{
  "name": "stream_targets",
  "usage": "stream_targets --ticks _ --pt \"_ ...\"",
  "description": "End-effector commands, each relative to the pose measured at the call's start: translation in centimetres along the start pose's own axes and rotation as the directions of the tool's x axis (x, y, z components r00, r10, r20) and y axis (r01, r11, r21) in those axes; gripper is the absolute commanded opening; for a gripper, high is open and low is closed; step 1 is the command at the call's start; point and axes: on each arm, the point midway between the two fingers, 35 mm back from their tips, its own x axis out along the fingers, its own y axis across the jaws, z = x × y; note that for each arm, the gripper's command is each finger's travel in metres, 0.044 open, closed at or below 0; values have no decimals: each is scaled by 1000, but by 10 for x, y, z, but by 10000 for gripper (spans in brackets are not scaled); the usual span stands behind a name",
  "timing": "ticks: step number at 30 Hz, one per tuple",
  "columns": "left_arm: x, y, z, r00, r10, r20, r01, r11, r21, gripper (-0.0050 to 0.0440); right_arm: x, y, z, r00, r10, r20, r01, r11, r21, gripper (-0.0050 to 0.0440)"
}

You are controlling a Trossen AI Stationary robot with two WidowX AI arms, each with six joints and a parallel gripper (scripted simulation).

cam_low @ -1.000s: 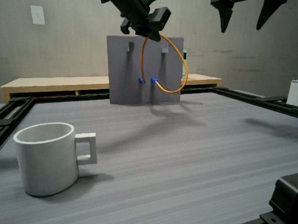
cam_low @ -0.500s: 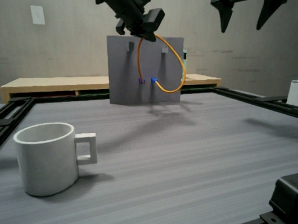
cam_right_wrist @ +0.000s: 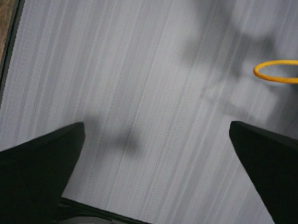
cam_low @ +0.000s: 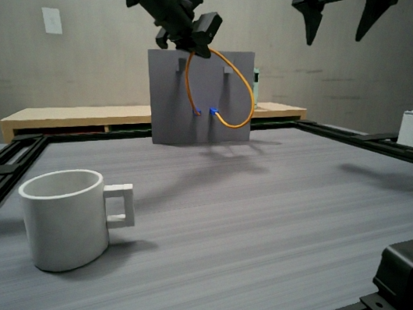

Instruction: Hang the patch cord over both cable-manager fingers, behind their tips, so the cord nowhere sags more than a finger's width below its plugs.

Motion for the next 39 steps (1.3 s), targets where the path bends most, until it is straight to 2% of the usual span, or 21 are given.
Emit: stream_targets --ticks 1,39 --pt "-17 3 14 999 -2 44 2 1000 3 25 -13 0 2 999 -10 37 10 1000 -2 440" --pt "-21 11 10 999 -2 42 2 1000 3 25 -13 0 2 999 -10 37 10 1000 -2 440"
